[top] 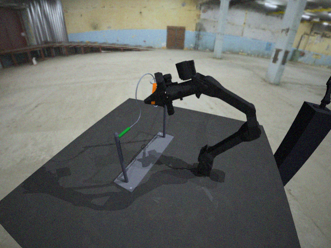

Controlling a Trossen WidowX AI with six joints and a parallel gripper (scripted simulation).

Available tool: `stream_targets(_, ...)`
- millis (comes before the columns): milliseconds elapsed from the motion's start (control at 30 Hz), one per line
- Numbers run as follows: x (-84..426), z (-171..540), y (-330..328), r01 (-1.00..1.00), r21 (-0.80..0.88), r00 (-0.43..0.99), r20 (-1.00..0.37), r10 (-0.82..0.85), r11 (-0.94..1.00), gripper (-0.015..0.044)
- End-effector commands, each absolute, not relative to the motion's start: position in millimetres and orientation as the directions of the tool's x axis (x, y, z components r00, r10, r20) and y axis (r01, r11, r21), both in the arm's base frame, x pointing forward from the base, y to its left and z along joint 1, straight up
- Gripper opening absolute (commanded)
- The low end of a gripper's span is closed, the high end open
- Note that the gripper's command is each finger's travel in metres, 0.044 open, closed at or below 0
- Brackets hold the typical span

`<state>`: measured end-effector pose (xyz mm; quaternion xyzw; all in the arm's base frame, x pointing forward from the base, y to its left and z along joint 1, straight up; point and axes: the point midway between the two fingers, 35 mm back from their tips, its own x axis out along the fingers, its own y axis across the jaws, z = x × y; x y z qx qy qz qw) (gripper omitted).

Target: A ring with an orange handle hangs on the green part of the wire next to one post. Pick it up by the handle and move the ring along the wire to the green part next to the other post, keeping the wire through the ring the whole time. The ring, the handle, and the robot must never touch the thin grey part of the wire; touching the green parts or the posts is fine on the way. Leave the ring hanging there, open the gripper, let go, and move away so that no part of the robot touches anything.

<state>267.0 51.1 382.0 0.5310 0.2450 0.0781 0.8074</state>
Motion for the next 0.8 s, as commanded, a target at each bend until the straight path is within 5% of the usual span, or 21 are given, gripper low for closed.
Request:
stream_targets(0,269.4,380.5,49.9,0.143,0.873,0.866,-0.338,0.367,0.466,-0.0150)
stream_targets(767,268.8,370.6,43.3,0.177,0.675,0.854,-0.467,0.229,0.716,-0.0150)
